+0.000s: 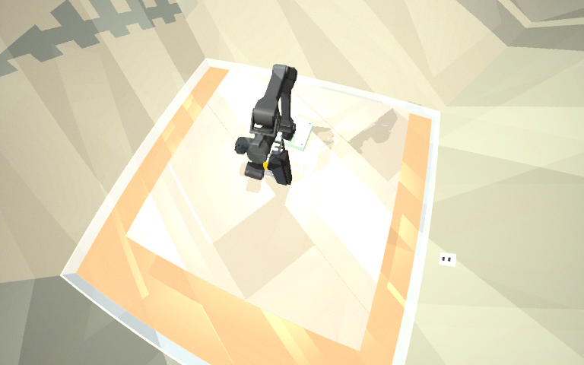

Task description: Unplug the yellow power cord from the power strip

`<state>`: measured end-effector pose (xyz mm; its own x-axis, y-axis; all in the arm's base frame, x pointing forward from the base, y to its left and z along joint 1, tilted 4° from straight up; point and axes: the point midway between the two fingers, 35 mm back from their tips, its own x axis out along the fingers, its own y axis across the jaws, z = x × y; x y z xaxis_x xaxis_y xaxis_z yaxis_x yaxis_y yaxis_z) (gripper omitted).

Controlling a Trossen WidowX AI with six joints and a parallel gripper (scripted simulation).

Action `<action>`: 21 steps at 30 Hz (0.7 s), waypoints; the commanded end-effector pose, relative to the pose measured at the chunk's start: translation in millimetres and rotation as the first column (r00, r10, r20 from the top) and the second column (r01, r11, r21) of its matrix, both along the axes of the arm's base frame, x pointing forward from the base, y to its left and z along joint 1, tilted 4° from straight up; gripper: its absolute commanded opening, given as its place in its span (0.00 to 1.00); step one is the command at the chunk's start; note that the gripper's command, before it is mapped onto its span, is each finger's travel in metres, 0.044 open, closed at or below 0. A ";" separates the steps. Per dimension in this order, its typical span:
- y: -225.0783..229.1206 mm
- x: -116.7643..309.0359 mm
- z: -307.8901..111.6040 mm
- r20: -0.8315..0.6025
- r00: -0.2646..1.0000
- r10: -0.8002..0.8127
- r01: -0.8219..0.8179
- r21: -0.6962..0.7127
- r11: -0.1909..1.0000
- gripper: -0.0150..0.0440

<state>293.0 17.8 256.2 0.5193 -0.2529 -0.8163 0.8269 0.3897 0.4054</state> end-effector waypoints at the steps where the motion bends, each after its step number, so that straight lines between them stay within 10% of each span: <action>1: -35.6 -11.2 -48.3 -0.246 0.969 -0.024 0.052 0.109 0.993 0.53; 21: -64.8 -36.4 -90.3 -0.453 0.891 -0.022 0.185 0.318 0.930 0.53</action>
<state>257.0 -48.3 167.4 0.0853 0.0436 -0.9954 0.9766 0.1945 0.0922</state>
